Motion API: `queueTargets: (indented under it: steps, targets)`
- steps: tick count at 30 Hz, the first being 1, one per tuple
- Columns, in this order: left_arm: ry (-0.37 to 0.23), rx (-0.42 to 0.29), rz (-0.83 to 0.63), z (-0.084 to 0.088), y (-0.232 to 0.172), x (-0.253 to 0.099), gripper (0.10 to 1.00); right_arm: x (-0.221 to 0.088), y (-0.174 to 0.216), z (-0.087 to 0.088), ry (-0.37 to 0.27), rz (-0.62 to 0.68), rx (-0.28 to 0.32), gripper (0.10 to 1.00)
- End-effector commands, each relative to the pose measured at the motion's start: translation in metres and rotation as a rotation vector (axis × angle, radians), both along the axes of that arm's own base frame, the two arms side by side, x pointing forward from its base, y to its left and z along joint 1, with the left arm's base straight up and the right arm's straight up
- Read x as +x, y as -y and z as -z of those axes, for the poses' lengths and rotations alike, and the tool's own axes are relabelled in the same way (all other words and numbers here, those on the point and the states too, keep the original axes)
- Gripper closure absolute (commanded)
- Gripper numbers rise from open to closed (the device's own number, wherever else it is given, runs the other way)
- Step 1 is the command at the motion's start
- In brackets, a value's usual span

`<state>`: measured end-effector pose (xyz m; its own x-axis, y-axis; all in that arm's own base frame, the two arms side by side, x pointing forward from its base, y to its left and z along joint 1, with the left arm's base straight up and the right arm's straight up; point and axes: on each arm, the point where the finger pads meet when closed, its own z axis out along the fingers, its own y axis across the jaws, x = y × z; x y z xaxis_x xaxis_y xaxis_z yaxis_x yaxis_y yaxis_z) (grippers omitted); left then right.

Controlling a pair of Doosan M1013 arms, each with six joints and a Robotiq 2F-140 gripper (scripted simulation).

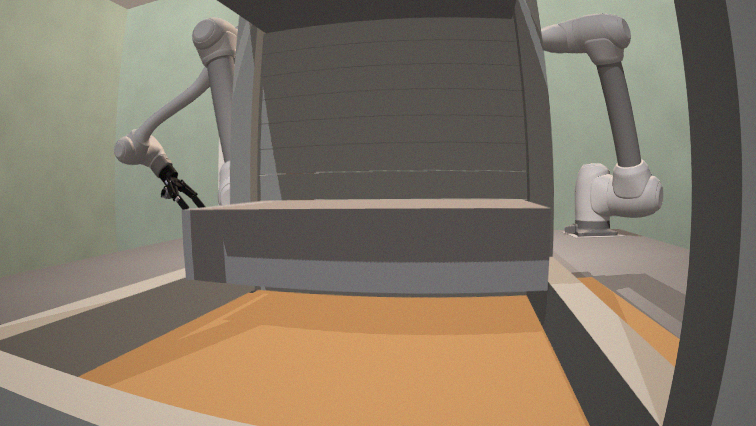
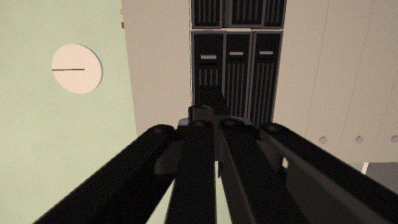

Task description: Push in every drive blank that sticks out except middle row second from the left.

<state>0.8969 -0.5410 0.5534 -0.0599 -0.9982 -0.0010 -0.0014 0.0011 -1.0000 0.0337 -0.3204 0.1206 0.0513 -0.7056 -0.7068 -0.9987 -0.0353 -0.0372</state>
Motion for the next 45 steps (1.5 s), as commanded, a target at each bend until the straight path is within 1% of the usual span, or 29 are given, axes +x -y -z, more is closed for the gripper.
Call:
queueTargets:
  steps: [1,7,14,26,32,45]
  targets:
    - [0.001,-0.001,0.0,-0.002,0.0,0.0,0.999,0.0,0.0,0.0,0.0,0.0,-0.001,0.098]
    - [0.001,-0.001,0.0,-0.002,0.0,0.0,0.999,0.0,0.0,0.0,0.0,0.0,-0.001,0.098]
    - [0.001,-0.001,0.0,-0.002,0.0,0.009,0.999,0.0,0.0,0.0,0.0,0.0,-0.001,0.098]
    - [0.001,-0.001,0.0,-0.002,0.0,0.01,0.999,0.0,0.0,0.0,0.0,0.0,-0.001,0.098]
    - [0.001,-0.001,0.0,-0.002,0.001,0.018,0.999,0.0,0.0,0.0,0.0,0.0,-0.001,0.098]
    - [0.001,-0.001,0.0,-0.002,0.001,0.02,0.999,0.0,0.0,0.0,0.0,0.0,-0.001,0.098]
